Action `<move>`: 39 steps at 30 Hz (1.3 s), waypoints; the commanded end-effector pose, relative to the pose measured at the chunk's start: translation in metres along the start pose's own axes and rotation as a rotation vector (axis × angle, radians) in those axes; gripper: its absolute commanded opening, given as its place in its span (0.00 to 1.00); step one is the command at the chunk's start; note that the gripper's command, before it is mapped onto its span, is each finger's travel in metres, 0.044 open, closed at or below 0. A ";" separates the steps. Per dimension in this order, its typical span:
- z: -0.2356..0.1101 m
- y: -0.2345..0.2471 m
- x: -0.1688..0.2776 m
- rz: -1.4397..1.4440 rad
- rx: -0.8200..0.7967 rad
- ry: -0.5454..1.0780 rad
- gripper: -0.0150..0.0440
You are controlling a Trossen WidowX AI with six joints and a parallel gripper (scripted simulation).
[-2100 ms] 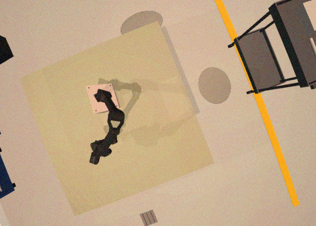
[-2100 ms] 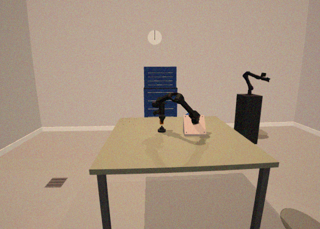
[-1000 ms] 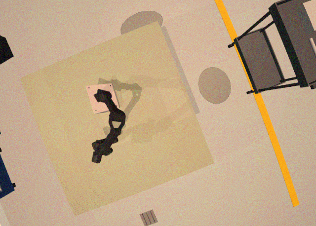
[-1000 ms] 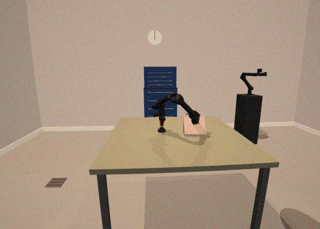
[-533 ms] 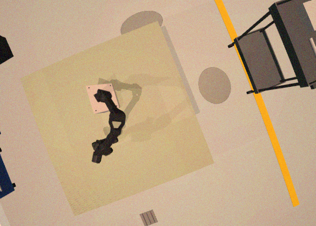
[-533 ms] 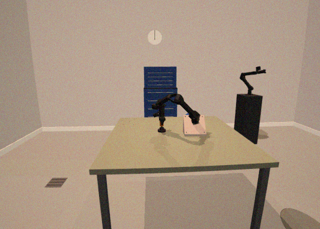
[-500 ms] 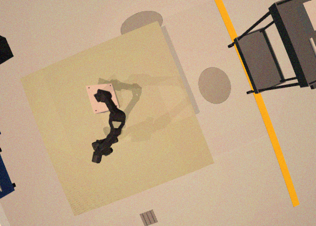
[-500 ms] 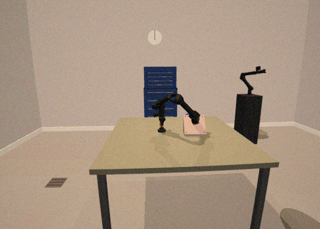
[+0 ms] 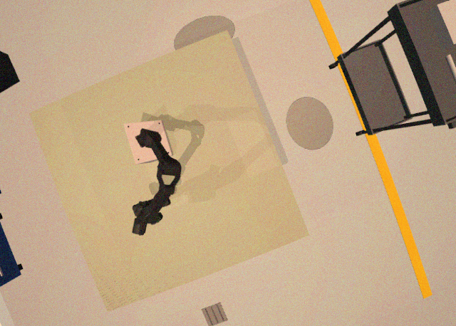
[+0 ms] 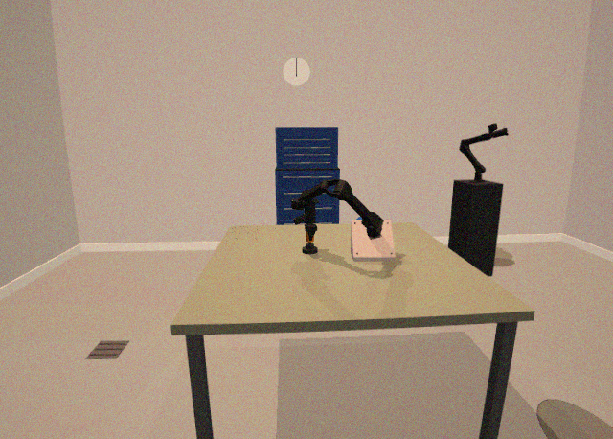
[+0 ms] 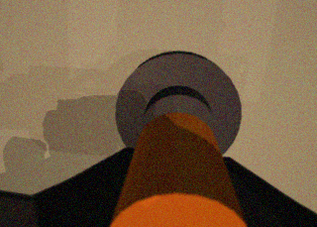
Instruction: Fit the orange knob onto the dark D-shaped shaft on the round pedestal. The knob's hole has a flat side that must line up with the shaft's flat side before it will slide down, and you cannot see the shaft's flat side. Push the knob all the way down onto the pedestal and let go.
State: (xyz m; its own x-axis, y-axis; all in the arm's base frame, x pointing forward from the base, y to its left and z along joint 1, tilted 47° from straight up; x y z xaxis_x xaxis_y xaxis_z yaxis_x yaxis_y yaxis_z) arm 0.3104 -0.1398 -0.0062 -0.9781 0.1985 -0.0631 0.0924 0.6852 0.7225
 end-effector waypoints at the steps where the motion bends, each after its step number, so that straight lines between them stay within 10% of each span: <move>1: -0.003 0.000 -0.001 -0.012 -0.001 -0.005 0.25; 39: 0.000 -0.001 -0.002 -0.212 0.000 -0.005 0.25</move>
State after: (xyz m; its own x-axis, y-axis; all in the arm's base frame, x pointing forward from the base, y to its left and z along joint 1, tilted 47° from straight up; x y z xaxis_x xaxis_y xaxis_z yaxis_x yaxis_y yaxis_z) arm 0.3114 -0.1399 -0.0079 -0.9759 0.0532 -0.2117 -0.1114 0.7126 0.6927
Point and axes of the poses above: the point midway between the two fingers, 35 mm back from their tips, its own z axis out along the fingers, its own y axis across the jaws, x = y × z, the point moved 5 cm from there along -z, back along the fingers
